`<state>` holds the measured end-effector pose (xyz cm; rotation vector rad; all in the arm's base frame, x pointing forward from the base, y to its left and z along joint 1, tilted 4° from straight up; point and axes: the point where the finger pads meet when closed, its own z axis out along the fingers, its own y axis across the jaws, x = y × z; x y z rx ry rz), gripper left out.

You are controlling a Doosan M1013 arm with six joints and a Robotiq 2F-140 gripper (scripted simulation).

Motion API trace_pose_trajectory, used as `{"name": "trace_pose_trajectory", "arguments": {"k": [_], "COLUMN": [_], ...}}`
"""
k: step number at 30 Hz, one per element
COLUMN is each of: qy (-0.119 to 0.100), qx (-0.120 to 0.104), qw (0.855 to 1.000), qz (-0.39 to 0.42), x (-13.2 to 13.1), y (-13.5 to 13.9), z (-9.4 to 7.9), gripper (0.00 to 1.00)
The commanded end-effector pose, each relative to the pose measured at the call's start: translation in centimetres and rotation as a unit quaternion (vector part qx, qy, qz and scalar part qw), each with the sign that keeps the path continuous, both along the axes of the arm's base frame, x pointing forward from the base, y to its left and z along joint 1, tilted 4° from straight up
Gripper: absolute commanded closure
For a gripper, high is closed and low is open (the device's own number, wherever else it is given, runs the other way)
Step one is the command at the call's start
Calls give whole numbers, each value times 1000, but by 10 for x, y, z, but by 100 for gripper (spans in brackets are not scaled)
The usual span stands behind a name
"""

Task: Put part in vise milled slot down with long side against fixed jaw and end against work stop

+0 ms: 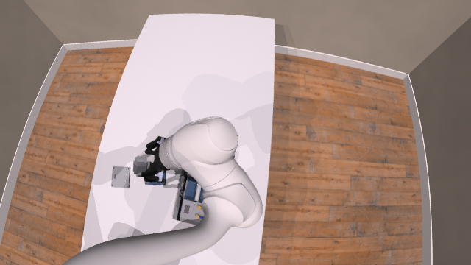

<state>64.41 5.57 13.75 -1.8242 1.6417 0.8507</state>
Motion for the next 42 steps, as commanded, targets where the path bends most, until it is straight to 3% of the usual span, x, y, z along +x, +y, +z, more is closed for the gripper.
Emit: {"name": "trace_pose_trajectory", "arguments": {"k": [1,42], "qy": [0,0], "qx": [0,0], "qw": [1000,1000], "qz": [0,0], "x": [0,1], "y": [0,-1], "z": [2,21], "gripper": [100,100]}}
